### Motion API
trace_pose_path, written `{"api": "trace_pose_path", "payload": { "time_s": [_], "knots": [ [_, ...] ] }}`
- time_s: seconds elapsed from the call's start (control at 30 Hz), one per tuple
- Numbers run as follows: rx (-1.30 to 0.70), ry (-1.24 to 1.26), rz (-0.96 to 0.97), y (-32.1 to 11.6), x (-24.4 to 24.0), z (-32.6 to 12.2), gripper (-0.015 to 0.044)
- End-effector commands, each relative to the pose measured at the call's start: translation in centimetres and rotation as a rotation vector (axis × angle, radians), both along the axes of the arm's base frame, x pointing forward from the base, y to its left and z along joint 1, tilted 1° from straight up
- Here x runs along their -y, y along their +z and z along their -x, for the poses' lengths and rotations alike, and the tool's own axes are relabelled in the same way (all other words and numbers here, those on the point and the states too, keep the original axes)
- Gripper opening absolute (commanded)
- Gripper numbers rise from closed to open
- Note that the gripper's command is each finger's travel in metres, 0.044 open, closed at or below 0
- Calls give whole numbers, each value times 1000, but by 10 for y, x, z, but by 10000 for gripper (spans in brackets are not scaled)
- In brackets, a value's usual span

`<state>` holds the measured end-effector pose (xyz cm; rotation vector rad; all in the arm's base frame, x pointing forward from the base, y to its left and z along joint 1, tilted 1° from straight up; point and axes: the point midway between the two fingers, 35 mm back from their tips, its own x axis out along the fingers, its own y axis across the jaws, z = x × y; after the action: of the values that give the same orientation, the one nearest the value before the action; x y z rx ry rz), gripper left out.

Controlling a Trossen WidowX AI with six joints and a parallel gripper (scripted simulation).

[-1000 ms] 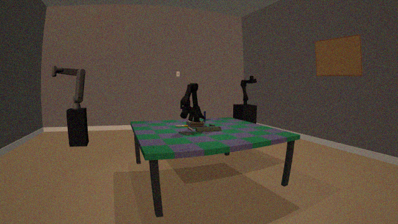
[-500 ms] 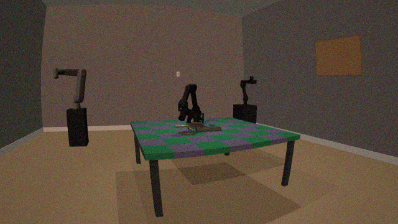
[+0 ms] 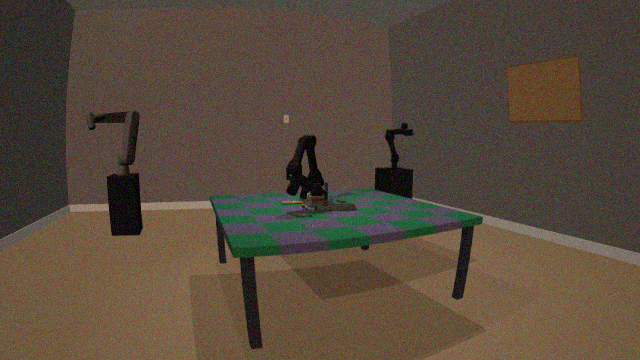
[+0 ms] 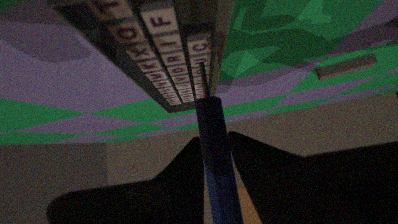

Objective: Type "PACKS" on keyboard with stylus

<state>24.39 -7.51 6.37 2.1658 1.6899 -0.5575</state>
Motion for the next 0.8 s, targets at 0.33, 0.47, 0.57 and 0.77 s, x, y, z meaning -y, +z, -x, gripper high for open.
{"api": "trace_pose_path", "payload": {
  "time_s": [0.33, 0.47, 0.57, 0.77],
  "knots": [
    [2, 4, 1, -8, 0, 0, 81],
    [2, 4, 1, -10, 0, 0, 81],
    [2, 4, 1, -11, 0, 0, 81],
    [2, 4, 1, -14, 0, 0, 81]
  ]
}}
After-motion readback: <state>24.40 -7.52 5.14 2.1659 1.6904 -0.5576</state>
